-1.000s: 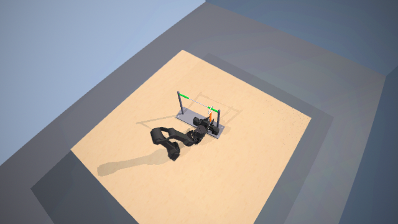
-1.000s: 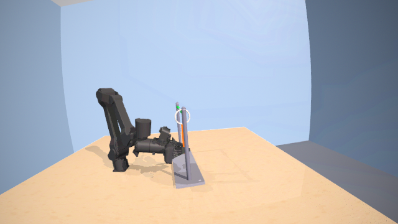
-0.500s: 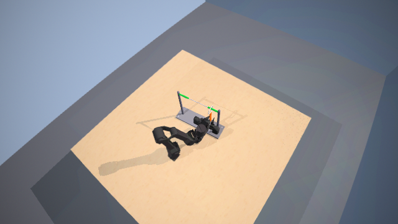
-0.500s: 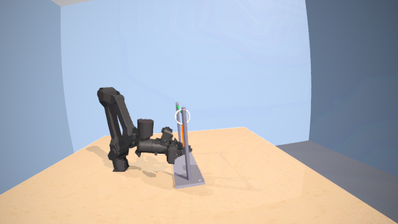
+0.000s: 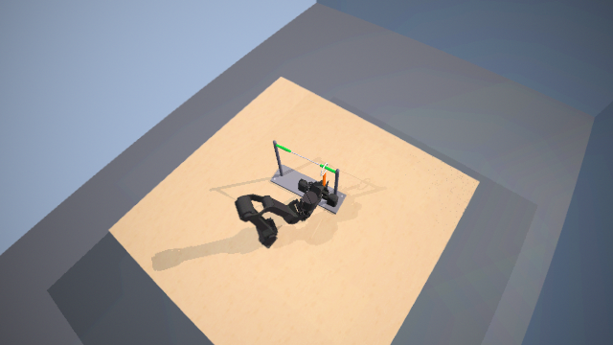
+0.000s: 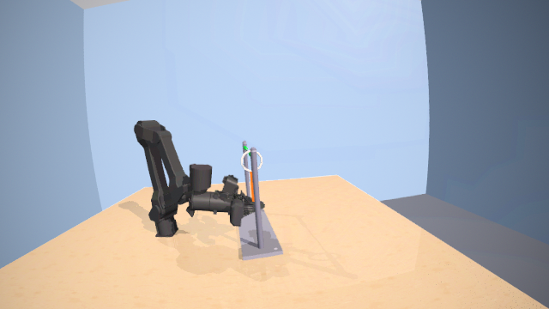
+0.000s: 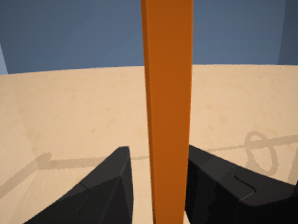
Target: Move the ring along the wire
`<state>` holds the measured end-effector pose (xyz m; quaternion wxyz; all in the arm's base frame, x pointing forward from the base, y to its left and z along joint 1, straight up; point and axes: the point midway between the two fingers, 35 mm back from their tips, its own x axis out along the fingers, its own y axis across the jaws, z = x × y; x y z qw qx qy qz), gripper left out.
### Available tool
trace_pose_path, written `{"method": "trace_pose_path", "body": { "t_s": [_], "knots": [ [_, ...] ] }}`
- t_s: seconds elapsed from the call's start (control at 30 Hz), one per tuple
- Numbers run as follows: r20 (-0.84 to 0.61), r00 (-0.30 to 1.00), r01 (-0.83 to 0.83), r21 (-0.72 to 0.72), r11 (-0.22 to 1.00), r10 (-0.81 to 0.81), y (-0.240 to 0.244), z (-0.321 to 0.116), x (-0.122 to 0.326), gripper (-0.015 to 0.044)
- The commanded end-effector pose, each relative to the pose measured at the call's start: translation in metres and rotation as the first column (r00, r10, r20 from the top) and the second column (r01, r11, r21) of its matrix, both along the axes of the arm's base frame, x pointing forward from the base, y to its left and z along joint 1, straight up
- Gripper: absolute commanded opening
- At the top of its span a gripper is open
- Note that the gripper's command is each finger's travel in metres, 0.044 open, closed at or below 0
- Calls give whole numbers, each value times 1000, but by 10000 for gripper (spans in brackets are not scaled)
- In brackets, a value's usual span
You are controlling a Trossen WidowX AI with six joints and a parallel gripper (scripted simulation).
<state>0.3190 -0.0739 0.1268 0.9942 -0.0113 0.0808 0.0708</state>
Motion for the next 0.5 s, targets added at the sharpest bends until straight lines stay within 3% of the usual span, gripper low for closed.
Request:
{"method": "trace_pose_path", "body": {
  "t_s": [0.0, 0.2, 0.47],
  "knots": [
    [0, 1000, 0, 0, 1000, 0, 0, 0, 0, 15],
    [0, 1000, 0, 0, 1000, 0, 0, 0, 0, -142],
    [0, 1000, 0, -1, 1000, 0, 0, 2, 0, -150]
  ]
}}
